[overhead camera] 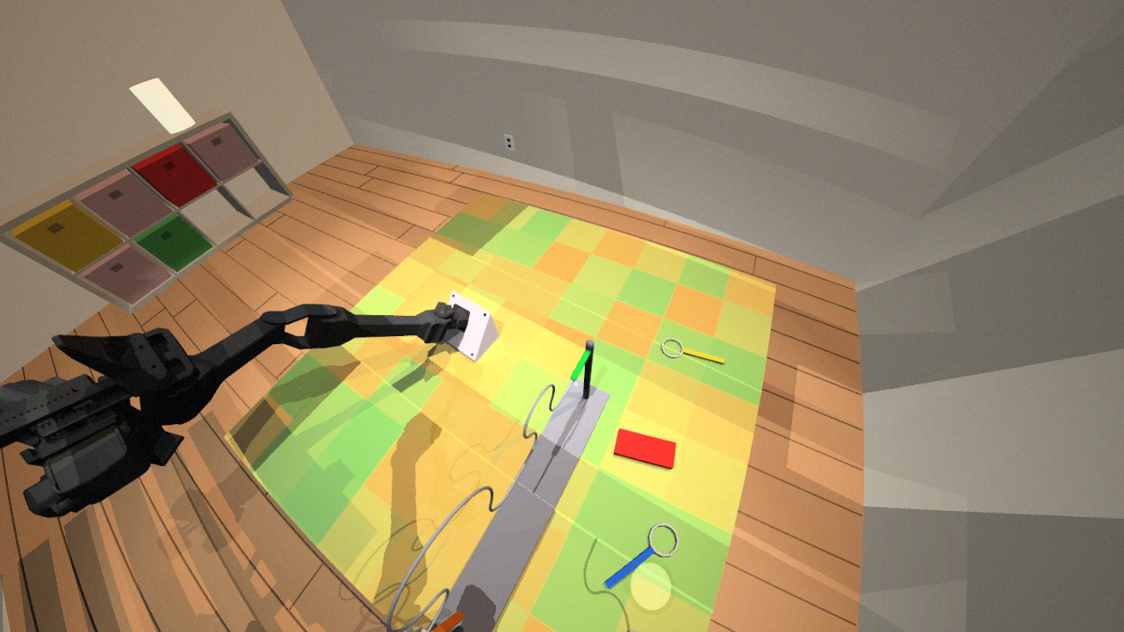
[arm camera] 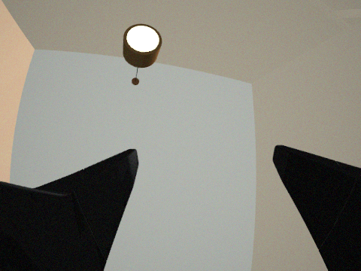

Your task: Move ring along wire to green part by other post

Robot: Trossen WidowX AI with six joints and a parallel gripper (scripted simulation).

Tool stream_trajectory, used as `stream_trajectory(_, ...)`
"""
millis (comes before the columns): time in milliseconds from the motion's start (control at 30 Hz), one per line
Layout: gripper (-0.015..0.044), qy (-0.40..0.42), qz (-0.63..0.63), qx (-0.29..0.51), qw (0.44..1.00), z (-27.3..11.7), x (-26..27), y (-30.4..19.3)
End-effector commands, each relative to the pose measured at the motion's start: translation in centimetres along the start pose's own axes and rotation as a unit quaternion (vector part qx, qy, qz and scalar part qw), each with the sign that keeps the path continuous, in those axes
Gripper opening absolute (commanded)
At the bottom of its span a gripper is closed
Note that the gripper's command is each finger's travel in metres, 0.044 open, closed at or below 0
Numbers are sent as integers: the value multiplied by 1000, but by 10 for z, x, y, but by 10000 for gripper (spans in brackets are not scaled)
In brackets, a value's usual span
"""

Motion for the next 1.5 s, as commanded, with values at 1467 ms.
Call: stream_trajectory(1467,160,-318,-781,-212,494,-226,-45,320)
Point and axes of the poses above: the point midway between the two fingers, 35 mm back from their tips, its own z axis out along the fingers, its own x axis across the jaws, y = z × x, the point moved 4 cm from there along -z, back along the fingers, and after that the axes turned 3 degrees about z, right-handed, at the moved point
